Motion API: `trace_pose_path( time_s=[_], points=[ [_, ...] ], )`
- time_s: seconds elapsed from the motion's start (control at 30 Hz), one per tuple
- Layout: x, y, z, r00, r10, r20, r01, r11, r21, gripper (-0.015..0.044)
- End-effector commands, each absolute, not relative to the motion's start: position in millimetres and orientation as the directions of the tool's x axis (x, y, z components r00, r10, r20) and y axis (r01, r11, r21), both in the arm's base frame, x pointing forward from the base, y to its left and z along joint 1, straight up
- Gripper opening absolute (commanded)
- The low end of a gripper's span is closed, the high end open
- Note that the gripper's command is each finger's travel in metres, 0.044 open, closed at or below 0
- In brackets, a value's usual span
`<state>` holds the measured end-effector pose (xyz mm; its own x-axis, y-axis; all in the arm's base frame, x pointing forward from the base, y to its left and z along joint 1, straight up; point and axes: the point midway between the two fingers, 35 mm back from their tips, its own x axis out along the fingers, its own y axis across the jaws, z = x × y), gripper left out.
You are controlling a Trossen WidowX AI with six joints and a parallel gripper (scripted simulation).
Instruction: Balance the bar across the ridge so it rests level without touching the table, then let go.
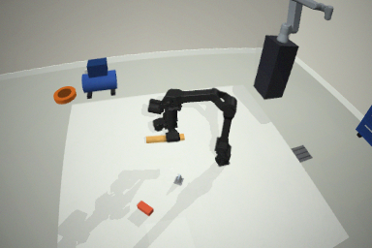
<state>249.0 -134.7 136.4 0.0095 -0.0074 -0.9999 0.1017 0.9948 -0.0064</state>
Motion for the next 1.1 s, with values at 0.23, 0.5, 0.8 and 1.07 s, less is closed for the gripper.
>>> trace_pose_path(
  time_s=[0.23,0.5,0.8,1.07],
  points=[
    [258,-93,140,0.022,-0.008,-1.000,0.188,0.982,-0.004,0.0000],
    [261,-61,140,0.022,-0.005,-1.000,0.252,0.968,0.001,0.0000],
    [259,-26,140,0.022,-0.002,-1.000,0.324,0.946,0.005,0.0000],
    [255,5,140,0.022,0.000,-1.000,0.386,0.923,0.009,0.0000]
  ],
)
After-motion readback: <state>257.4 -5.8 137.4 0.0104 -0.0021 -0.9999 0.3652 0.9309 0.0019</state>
